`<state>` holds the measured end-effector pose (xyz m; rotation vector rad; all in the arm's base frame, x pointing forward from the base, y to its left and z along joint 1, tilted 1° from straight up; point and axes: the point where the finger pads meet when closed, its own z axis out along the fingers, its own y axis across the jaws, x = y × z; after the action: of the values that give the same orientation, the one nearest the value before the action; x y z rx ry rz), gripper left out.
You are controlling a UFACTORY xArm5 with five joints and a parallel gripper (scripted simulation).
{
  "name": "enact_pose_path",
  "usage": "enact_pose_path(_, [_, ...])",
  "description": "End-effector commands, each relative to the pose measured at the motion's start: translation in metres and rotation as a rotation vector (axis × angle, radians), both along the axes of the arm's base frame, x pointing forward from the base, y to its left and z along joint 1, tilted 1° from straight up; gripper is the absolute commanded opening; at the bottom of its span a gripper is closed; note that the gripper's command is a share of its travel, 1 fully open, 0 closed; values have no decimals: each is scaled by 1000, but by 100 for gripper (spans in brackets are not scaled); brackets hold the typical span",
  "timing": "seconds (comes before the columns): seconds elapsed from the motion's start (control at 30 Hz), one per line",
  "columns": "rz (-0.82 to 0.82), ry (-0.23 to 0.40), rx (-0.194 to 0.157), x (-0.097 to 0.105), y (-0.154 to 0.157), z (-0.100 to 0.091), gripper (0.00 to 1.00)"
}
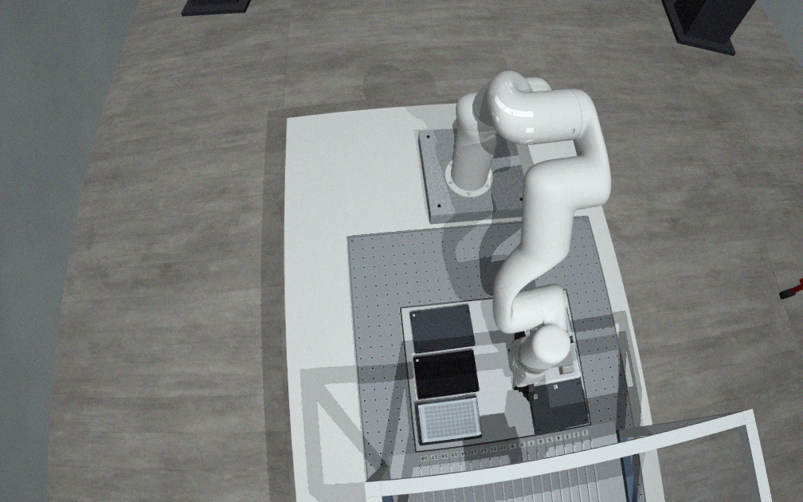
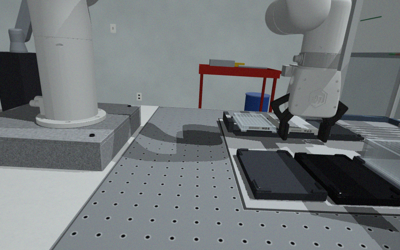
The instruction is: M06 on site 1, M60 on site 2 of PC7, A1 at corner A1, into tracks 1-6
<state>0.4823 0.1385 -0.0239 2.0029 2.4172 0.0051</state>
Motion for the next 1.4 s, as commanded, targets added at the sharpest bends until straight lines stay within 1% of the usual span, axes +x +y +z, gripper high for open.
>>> enact_pose_path(0.0, [0, -4, 1, 1, 3, 1, 100])
enact_pose_path(1.07, [0, -4, 1, 0, 8, 1, 100])
enact_pose_path(1.37, [0, -4, 1, 1, 3, 1, 100])
